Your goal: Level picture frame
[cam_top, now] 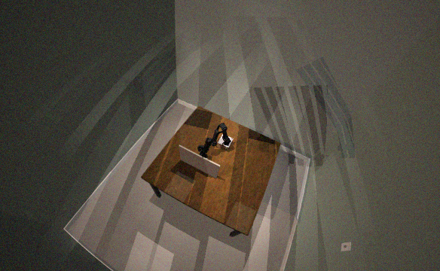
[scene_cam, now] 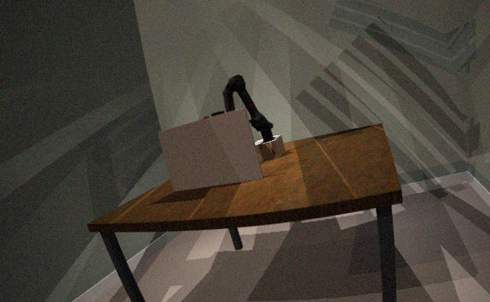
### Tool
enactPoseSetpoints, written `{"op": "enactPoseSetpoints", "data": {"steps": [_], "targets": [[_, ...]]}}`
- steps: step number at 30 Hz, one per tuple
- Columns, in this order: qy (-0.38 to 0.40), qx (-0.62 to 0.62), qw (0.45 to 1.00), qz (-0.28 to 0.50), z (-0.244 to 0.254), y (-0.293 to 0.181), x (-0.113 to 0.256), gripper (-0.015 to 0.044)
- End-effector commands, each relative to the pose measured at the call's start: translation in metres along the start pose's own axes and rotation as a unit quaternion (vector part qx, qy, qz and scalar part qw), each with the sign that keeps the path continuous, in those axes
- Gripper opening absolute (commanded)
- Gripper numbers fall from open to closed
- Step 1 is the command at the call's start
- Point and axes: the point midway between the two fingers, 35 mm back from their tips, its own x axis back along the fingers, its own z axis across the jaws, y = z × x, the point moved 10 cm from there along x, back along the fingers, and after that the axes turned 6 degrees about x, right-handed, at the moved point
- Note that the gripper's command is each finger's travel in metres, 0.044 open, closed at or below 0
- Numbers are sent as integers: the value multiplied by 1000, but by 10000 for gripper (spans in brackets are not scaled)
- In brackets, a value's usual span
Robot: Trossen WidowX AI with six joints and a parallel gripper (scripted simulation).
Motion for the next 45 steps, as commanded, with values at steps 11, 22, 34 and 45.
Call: {"op": "enactPoseSetpoints", "data": {"steps": [11, 22, 34, 45], "targets": [[0, 31, 1000, 0, -1, 0, 0, 0], [0, 58, 998, 0, -1, -1, 0, 0], [0, 84, 996, 0, -1, -1, 0, 0], [0, 110, 994, -1, -1, -1, 0, 0]]}}
